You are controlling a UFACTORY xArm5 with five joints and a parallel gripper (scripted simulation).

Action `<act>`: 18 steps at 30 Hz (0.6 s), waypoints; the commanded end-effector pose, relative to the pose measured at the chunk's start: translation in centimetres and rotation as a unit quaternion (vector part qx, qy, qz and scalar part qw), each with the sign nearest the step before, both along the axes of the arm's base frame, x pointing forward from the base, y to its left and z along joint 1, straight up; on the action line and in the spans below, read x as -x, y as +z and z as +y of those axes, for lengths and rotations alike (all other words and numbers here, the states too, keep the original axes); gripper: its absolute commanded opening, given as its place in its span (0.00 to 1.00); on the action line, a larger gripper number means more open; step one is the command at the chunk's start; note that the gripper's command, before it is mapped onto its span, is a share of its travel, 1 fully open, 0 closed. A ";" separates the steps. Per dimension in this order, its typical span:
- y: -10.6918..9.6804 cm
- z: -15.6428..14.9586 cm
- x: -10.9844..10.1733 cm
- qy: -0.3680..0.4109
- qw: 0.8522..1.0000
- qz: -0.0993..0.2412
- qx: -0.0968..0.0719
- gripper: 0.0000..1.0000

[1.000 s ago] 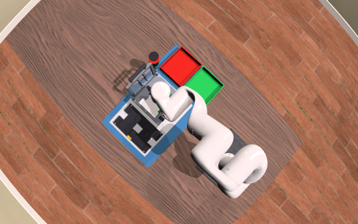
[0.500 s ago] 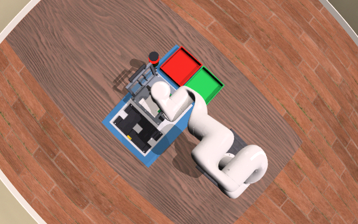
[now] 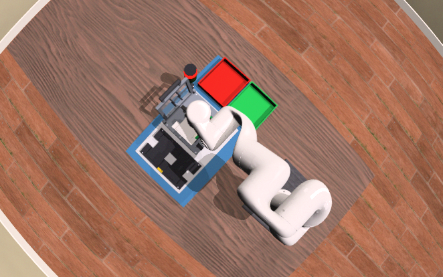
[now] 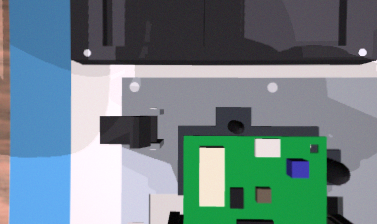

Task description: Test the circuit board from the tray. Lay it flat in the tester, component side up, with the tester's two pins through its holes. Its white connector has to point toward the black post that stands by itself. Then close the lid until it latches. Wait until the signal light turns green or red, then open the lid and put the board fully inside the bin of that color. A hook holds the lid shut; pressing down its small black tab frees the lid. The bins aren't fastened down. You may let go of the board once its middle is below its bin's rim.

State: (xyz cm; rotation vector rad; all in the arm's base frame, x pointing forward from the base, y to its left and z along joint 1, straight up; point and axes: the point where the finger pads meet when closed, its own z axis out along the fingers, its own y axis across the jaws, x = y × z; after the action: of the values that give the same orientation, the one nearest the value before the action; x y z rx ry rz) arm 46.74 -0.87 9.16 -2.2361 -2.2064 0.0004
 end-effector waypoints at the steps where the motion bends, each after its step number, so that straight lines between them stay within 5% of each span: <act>1: 0.3 0.0 -0.1 0.000 1.000 -0.002 0.000 0.79; 18: 0.7 0.0 -0.1 0.000 1.000 -0.002 0.000 0.79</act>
State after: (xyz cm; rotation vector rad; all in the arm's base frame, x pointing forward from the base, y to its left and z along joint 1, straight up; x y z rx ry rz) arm 46.74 -0.87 9.56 -2.2361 -2.2064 0.0004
